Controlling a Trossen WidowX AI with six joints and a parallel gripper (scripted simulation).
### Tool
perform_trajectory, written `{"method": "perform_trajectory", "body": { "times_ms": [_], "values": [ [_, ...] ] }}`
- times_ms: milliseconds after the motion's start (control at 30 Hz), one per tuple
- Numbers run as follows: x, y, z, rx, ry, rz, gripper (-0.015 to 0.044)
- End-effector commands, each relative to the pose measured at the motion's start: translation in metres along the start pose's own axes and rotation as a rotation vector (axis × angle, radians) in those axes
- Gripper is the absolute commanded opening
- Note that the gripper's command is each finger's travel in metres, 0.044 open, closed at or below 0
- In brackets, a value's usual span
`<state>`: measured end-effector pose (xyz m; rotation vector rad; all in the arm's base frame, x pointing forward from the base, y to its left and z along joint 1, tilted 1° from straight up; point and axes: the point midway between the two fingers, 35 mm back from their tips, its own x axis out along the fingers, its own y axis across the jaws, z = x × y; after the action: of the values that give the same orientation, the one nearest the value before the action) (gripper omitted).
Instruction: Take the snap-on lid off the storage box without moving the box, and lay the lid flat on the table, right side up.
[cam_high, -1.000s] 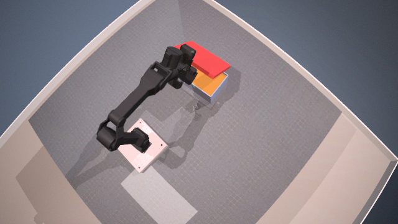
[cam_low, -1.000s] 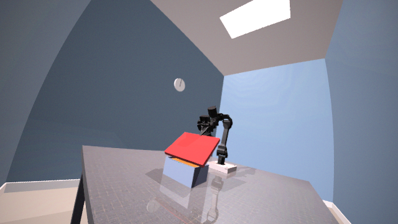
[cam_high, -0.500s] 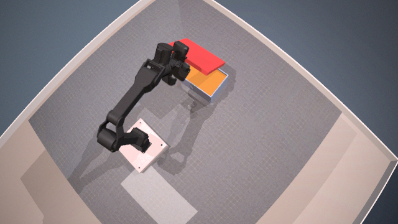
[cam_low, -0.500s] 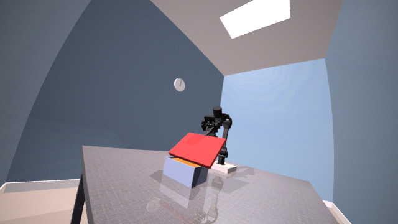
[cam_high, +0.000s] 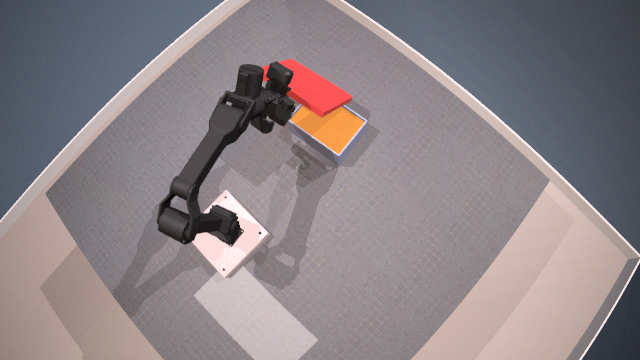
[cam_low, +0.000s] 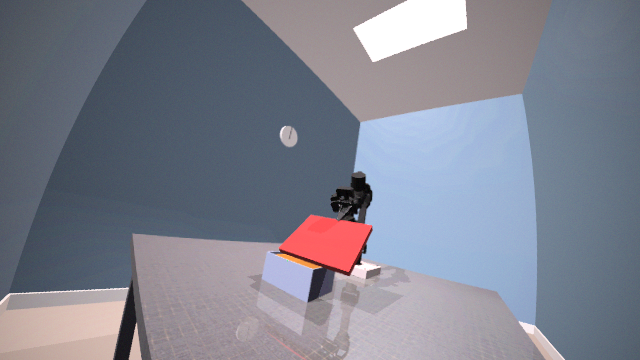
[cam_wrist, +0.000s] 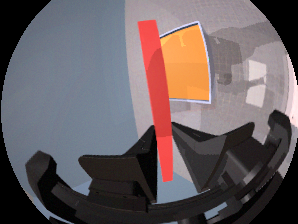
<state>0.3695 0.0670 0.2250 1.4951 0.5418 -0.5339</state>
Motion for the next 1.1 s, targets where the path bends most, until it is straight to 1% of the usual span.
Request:
{"method": "perform_trajectory", "body": {
  "times_ms": [0, 1067],
  "values": [
    [-0.002, 0.003, -0.009, 0.009, -0.003, 0.011, 0.0000],
    [-0.009, -0.002, -0.072, 0.014, 0.001, 0.010, 0.0000]
  ]
}}
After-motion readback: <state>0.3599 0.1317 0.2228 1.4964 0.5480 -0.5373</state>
